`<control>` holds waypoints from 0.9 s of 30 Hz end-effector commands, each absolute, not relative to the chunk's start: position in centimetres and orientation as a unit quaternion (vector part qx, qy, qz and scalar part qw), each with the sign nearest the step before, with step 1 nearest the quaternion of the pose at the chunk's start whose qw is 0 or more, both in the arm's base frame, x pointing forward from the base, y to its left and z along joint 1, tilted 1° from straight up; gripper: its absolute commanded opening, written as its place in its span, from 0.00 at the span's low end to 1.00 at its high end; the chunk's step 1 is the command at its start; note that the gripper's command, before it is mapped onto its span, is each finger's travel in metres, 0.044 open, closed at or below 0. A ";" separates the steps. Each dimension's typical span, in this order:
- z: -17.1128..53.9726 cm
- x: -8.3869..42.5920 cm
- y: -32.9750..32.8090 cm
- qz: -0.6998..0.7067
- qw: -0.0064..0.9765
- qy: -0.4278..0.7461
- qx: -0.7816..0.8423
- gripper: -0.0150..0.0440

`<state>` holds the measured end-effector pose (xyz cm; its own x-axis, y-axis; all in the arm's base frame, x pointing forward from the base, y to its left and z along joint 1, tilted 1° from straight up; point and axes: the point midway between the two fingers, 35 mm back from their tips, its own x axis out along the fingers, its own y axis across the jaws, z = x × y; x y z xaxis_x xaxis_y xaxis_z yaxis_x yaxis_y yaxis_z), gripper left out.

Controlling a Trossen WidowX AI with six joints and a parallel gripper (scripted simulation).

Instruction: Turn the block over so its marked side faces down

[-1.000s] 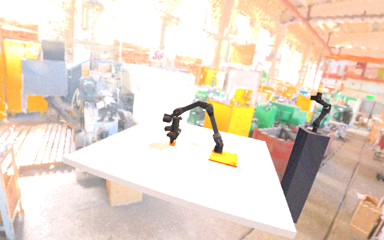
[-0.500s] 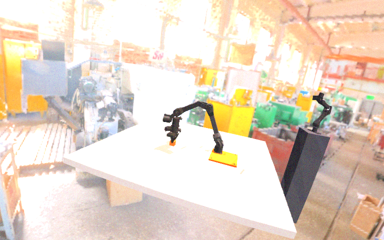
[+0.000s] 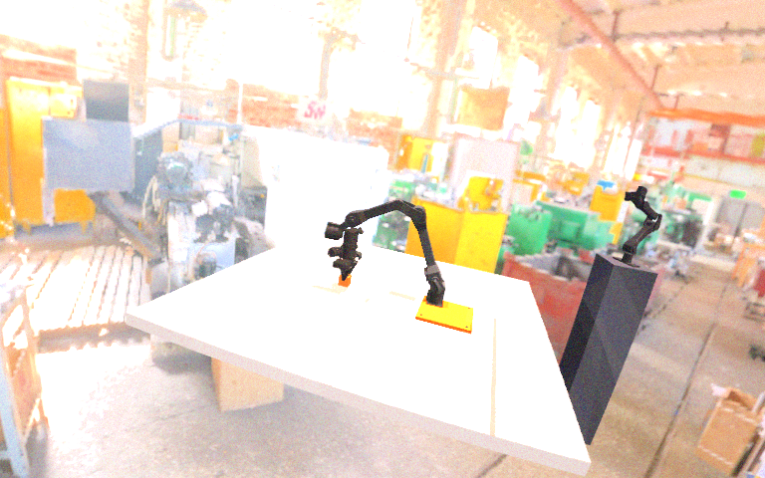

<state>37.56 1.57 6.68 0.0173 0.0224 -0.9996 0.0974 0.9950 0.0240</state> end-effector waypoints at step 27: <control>6.8 37.7 1.7 -0.034 0.829 0.557 0.037 0.25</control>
